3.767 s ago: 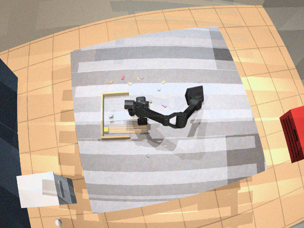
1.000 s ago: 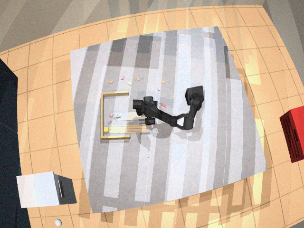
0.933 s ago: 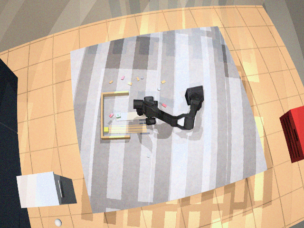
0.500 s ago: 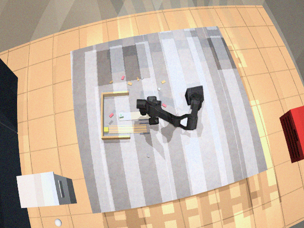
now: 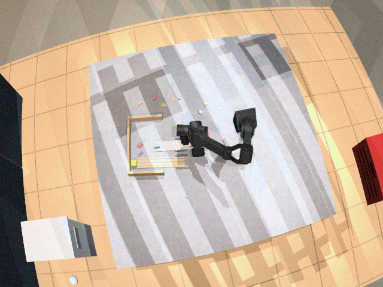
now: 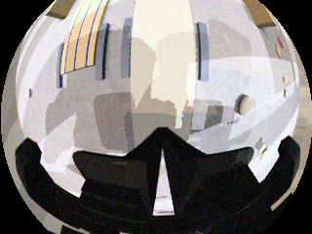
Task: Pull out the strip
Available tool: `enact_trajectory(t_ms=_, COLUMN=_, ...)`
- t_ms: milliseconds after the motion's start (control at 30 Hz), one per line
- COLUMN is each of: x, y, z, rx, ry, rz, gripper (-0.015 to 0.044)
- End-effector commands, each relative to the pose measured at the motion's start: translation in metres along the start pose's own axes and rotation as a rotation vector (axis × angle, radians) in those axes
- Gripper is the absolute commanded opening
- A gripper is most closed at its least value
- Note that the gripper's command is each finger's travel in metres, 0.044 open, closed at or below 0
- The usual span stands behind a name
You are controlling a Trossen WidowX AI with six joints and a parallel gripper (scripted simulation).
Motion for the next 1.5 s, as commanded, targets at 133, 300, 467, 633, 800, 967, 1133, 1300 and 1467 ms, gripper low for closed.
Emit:
enact_trajectory(t_ms=133, x=-0.004, y=0.001, z=0.019, rx=-0.002, ry=0.019, rz=-0.001, gripper=0.0)
enact_trajectory(t_ms=300, x=-0.004, y=0.002, z=0.026, rx=-0.003, ry=0.019, rz=-0.001, gripper=0.0)
enact_trajectory(t_ms=467, x=-0.004, y=0.003, z=0.033, rx=-0.003, ry=0.02, rz=-0.001, gripper=0.0)
enact_trajectory(t_ms=633, x=-0.003, y=0.003, z=0.04, rx=-0.003, ry=0.02, rz=-0.001, gripper=0.0)
enact_trajectory(t_ms=800, x=-0.003, y=0.004, z=0.047, rx=-0.004, ry=0.02, rz=-0.001, gripper=0.0)
enact_trajectory(t_ms=967, x=-0.003, y=0.005, z=0.055, rx=-0.004, ry=0.021, rz=-0.001, gripper=0.0)
enact_trajectory(t_ms=1133, x=-0.003, y=0.005, z=0.062, rx=-0.004, ry=0.021, rz=-0.001, gripper=0.0)
enact_trajectory(t_ms=1300, x=-0.003, y=0.006, z=0.07, rx=-0.005, ry=0.021, rz=-0.001, gripper=0.0)
enact_trajectory(t_ms=1467, x=-0.003, y=0.007, z=0.077, rx=-0.005, ry=0.022, rz=-0.001, gripper=0.0)
Point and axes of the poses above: the point midway between the two fingers, 35 mm back from their tips, its own x axis back along the fingers, its own y axis across the jaws, z = x × y, the point moved 1 cm from there along x, back along the fingers, and after that the axes turned 4 degrees about x, right-handed, at the moved point
